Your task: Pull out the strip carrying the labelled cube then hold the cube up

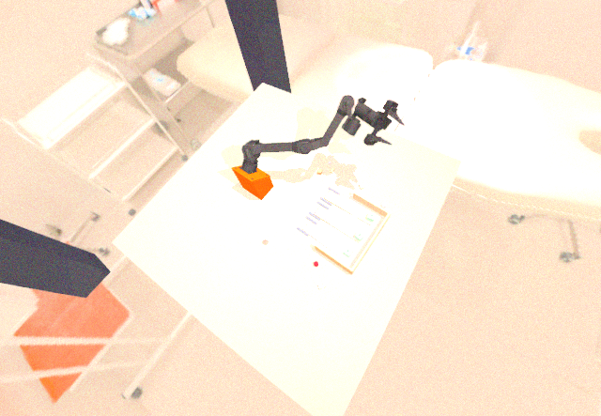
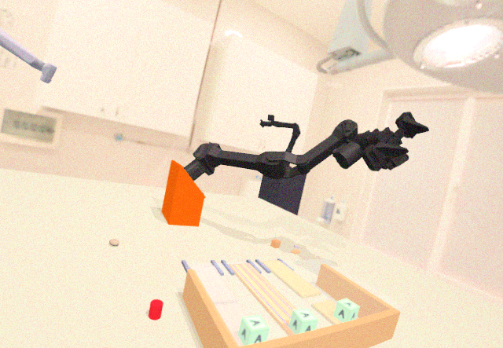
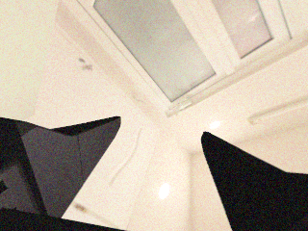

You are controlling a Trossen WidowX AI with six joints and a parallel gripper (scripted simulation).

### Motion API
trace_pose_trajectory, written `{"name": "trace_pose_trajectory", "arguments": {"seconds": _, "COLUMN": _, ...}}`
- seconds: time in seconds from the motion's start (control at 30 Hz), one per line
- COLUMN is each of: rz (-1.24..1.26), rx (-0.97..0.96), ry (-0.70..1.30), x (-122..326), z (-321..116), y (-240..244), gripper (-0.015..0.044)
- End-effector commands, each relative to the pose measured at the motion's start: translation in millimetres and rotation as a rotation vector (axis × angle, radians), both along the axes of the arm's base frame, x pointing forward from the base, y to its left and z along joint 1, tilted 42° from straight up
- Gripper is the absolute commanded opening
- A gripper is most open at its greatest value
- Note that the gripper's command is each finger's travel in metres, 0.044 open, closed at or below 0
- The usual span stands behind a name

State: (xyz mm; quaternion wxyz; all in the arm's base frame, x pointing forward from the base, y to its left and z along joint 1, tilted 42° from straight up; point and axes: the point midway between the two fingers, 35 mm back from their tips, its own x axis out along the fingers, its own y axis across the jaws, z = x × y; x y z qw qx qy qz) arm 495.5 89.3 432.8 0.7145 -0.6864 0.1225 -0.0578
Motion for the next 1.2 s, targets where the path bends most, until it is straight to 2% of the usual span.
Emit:
{"name": "trace_pose_trajectory", "arguments": {"seconds": 0.0, "rz": 0.001, "rx": -0.004, "ry": -0.003, "x": -1, "z": 2, "y": 0, "gripper": 0.04}}
{"name": "trace_pose_trajectory", "arguments": {"seconds": 0.1, "rz": 0.012, "rx": -0.053, "ry": -0.052, "x": -18, "z": 27, "y": 2, "gripper": 0.04}}
{"name": "trace_pose_trajectory", "arguments": {"seconds": 0.37, "rz": 0.144, "rx": -0.032, "ry": -0.311, "x": -104, "z": 114, "y": 44, "gripper": 0.04}}
{"name": "trace_pose_trajectory", "arguments": {"seconds": 0.67, "rz": 0.23, "rx": 0.026, "ry": -0.547, "x": -198, "z": 179, "y": 47, "gripper": 0.04}}
{"name": "trace_pose_trajectory", "arguments": {"seconds": 0.9, "rz": 0.314, "rx": 0.193, "ry": -0.772, "x": -297, "z": 224, "y": 12, "gripper": 0.04}}
{"name": "trace_pose_trajectory", "arguments": {"seconds": 1.17, "rz": 0.367, "rx": 0.45, "ry": -0.965, "x": -379, "z": 238, "y": -72, "gripper": 0.04}}
